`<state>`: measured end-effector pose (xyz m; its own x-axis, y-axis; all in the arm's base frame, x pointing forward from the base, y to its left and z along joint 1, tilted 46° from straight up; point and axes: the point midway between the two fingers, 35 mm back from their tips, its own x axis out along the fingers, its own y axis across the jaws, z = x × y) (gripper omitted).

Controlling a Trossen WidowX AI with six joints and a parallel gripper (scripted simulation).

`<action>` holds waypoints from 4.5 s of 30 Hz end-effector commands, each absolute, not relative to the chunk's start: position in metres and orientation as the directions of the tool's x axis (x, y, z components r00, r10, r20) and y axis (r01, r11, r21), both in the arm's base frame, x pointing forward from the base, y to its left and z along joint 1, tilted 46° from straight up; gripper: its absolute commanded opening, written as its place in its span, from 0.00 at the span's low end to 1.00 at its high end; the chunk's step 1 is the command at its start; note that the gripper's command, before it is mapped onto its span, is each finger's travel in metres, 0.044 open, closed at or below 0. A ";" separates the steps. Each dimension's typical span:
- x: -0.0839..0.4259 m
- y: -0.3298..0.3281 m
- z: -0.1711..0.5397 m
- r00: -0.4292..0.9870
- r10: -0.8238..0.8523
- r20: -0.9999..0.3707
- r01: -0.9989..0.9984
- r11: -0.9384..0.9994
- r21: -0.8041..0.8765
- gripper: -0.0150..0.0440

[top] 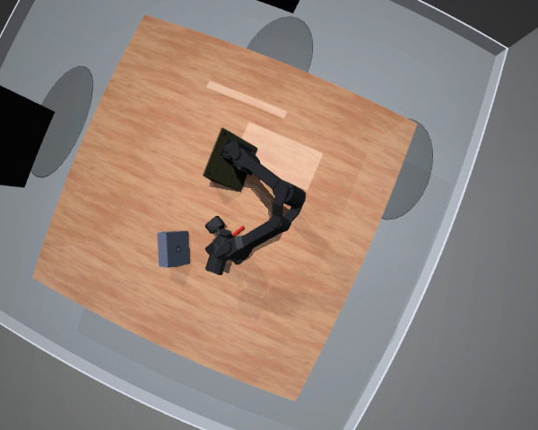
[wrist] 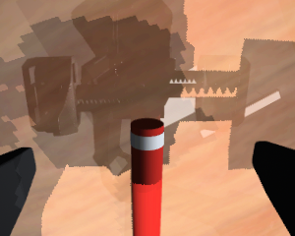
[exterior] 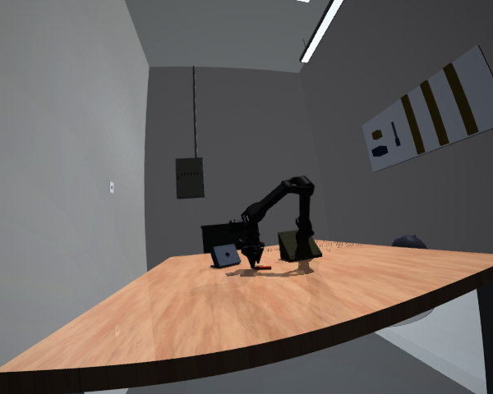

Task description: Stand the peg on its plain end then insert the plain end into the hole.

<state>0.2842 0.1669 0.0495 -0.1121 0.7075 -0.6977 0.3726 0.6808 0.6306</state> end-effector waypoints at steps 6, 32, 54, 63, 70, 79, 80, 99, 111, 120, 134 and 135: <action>0.281 0.175 0.041 -0.119 0.712 -0.692 0.380 0.677 0.630 0.96; 0.281 0.175 0.041 -0.119 0.712 -0.692 0.380 0.677 0.630 0.38; 0.278 0.170 0.048 -0.015 0.684 -0.730 0.377 0.680 0.629 0.34; 0.275 0.168 0.053 0.057 0.661 -0.748 0.378 0.680 0.629 0.34; 0.273 0.166 0.056 0.113 0.640 -0.760 0.378 0.679 0.629 0.34; 0.269 0.163 0.061 0.184 0.610 -0.771 0.379 0.679 0.628 0.34; 0.269 0.163 0.061 0.192 0.607 -0.771 0.379 0.679 0.628 0.34; 0.261 0.159 0.070 0.338 0.531 -0.777 0.381 0.678 0.628 0.34; 0.255 0.158 0.075 0.425 0.475 -0.770 0.381 0.678 0.629 0.34; 0.250 0.157 0.079 0.488 0.430 -0.760 0.382 0.677 0.629 0.34; 0.242 0.157 0.085 0.579 0.355 -0.734 0.383 0.676 0.629 0.34; 0.242 0.157 0.085 0.585 0.350 -0.732 0.383 0.676 0.629 0.34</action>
<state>0.2431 0.1570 0.0814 0.5563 0.3662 -0.7459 0.3856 0.6814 0.6221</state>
